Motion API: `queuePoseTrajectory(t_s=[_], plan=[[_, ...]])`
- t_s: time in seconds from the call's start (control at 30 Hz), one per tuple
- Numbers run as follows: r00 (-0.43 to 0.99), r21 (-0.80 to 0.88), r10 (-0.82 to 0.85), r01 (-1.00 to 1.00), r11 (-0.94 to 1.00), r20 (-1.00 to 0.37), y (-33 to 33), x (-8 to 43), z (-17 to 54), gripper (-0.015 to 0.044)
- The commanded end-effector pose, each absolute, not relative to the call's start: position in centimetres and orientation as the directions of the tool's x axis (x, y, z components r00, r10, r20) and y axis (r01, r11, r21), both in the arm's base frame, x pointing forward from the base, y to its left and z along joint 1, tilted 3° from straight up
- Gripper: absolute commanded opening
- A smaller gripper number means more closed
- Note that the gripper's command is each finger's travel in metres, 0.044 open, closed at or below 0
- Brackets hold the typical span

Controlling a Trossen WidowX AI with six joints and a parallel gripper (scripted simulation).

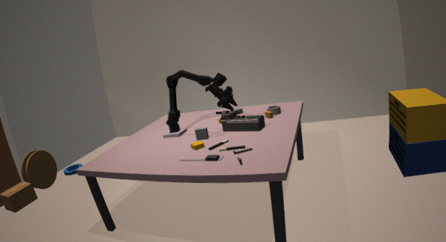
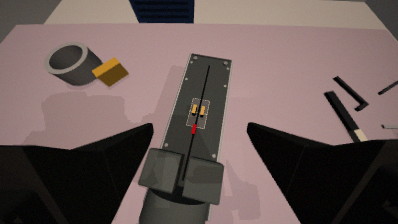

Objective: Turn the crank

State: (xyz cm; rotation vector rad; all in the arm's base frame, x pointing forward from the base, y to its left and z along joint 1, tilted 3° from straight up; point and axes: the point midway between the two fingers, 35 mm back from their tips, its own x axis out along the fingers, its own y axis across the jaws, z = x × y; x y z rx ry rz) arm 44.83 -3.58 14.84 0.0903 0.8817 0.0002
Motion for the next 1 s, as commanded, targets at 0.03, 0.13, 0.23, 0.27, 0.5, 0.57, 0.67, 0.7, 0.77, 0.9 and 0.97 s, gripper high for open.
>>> queuePoseTrajectory(t_s=[0.03,0.13,0.23,0.27,0.5,0.57,0.67,0.7,0.77,0.9,0.97], plan=[[0.635,0.084,0.040,0.038,0.996,-0.772,-3.5,44.8,14.3,0.0440],[0.635,0.084,0.040,0.038,0.996,-0.772,-3.5,44.8,14.3,0.0440],[0.635,0.084,0.040,0.038,0.996,-0.772,-3.5,44.8,14.3,0.0440],[0.635,0.084,0.040,0.038,0.996,-0.772,-3.5,44.8,14.3,0.0440],[0.635,0.083,0.040,0.038,0.996,-0.772,-3.5,44.8,14.4,0.0440],[0.635,0.083,0.040,0.038,0.996,-0.771,-3.6,44.9,15.2,0.0440],[0.636,0.081,0.039,0.038,0.996,-0.771,-3.7,45.0,17.1,0.0440],[0.636,0.081,0.039,0.037,0.996,-0.770,-3.7,45.0,17.7,0.0440],[0.637,0.080,0.038,0.037,0.996,-0.770,-3.7,44.9,19.0,0.0440],[0.637,0.077,0.031,0.044,0.996,-0.771,-3.4,44.6,19.5,0.0440],[0.636,0.072,0.014,0.065,0.995,-0.772,-2.5,43.7,19.7,0.0440]])
